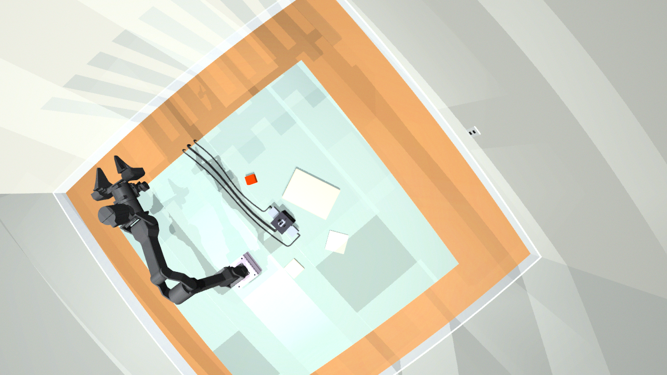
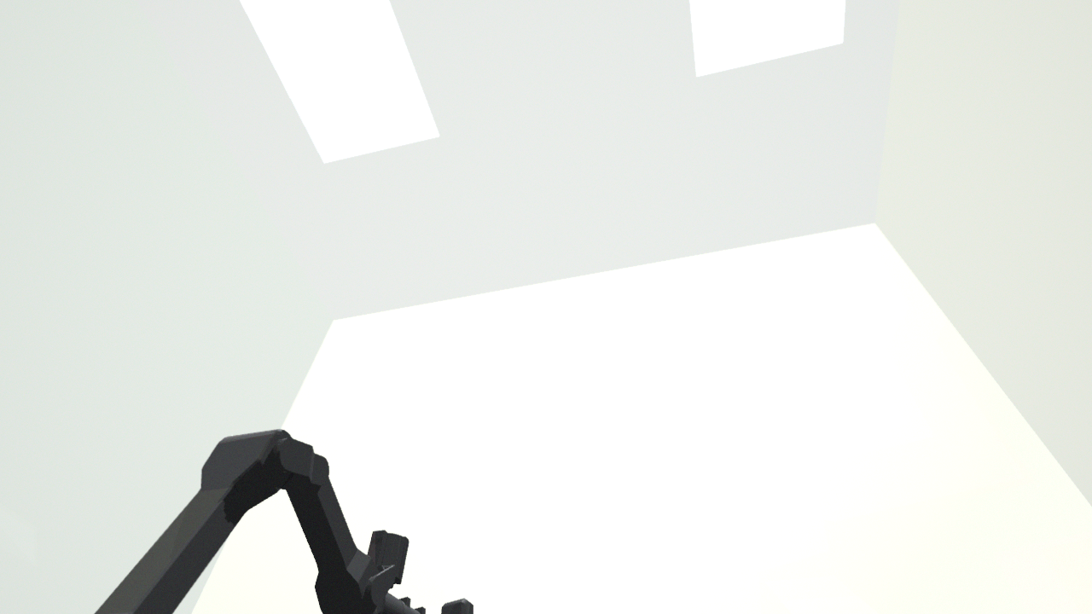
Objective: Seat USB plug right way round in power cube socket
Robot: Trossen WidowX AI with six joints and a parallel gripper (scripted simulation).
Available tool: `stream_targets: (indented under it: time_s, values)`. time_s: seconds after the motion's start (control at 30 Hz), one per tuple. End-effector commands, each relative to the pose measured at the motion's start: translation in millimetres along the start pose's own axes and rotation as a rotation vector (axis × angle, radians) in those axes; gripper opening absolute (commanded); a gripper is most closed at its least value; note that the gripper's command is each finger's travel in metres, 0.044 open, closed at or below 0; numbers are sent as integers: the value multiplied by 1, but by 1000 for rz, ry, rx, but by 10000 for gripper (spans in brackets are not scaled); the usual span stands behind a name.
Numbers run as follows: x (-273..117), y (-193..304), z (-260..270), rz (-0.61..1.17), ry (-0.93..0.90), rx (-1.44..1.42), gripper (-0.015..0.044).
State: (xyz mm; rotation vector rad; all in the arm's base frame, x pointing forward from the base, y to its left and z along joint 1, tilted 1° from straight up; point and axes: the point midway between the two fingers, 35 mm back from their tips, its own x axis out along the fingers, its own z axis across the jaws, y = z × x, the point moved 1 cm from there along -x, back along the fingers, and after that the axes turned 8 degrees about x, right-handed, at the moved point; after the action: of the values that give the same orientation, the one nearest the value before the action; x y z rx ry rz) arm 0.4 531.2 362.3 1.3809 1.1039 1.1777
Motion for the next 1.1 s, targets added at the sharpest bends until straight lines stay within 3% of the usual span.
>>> stream_targets:
  time_s: [0.0, 0.23, 0.47, 0.8, 1.07]
  values:
    - [0, -2, 4, -9, -8, -10, 426]
    - [-14, -53, 129, -306, -194, -278, 440]
    - [-78, -104, 253, -692, -314, -468, 440]
    - [-242, -156, 367, -1268, -295, -496, 440]
    - [-403, -177, 374, -1628, -65, -268, 440]
